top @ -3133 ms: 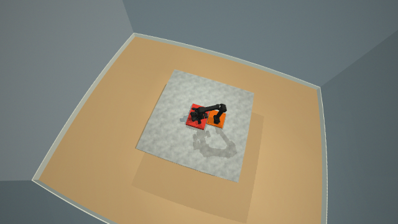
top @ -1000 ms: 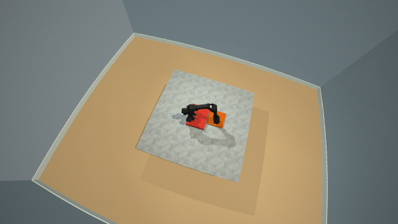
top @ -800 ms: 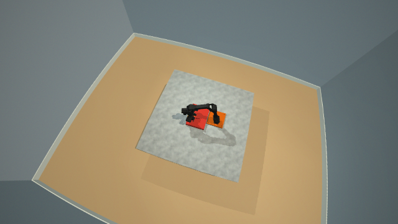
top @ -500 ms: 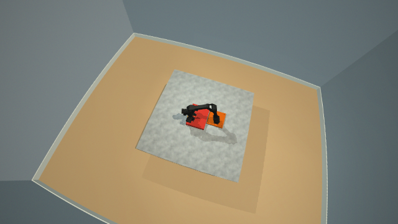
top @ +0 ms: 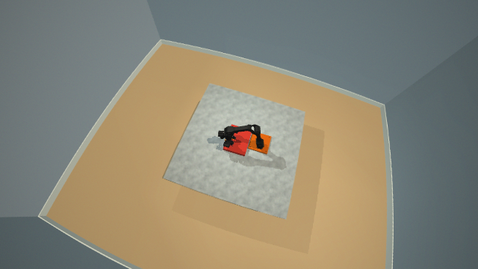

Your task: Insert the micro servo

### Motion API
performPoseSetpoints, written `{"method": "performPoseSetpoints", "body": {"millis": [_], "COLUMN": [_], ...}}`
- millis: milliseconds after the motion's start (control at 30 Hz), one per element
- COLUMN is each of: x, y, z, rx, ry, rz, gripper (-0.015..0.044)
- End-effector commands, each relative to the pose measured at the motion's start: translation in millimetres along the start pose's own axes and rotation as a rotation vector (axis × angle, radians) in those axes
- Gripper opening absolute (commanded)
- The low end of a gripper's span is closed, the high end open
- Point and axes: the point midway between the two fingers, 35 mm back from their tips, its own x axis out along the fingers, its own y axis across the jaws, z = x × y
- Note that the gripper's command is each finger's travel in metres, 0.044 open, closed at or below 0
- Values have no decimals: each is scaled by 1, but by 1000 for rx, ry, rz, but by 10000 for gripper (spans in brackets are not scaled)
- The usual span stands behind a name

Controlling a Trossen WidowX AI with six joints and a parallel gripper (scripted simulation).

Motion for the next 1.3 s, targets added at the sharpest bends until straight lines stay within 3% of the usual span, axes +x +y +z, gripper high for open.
{"method": "performPoseSetpoints", "body": {"millis": [0, 1267], "x": [3, 39], "y": [0, -1], "z": [0, 0], "rx": [-4, -4], "ry": [0, 0], "rz": [-2, -2], "gripper": [0, 0]}}
